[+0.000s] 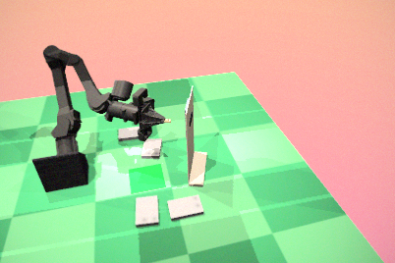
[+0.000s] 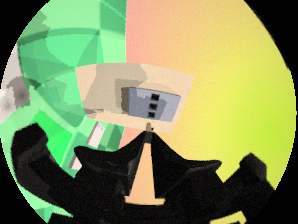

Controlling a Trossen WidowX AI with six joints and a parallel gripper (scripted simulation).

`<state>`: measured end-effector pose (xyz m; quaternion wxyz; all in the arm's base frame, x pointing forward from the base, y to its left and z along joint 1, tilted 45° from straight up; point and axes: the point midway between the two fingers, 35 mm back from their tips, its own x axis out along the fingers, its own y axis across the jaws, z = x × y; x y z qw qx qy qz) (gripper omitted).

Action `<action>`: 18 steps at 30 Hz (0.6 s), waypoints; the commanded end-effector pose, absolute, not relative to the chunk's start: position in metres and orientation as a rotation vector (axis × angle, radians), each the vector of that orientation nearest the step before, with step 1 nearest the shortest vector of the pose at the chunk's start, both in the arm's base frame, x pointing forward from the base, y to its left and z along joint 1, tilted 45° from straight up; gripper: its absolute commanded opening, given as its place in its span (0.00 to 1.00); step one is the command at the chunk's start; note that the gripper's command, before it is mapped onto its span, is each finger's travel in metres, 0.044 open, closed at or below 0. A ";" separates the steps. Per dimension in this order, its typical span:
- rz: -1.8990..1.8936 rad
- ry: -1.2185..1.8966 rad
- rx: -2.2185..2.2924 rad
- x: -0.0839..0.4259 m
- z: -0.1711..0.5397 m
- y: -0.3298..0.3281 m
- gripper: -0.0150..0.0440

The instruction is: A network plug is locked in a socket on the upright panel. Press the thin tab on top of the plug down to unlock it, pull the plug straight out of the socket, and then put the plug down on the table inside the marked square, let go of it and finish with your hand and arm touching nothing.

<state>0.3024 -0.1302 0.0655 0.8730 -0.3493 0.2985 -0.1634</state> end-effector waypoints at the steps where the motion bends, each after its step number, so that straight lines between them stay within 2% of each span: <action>1: -0.341 0.622 -0.730 0.302 0.069 -0.132 0.25; 18: -0.340 0.621 -0.733 0.292 0.104 -0.152 0.25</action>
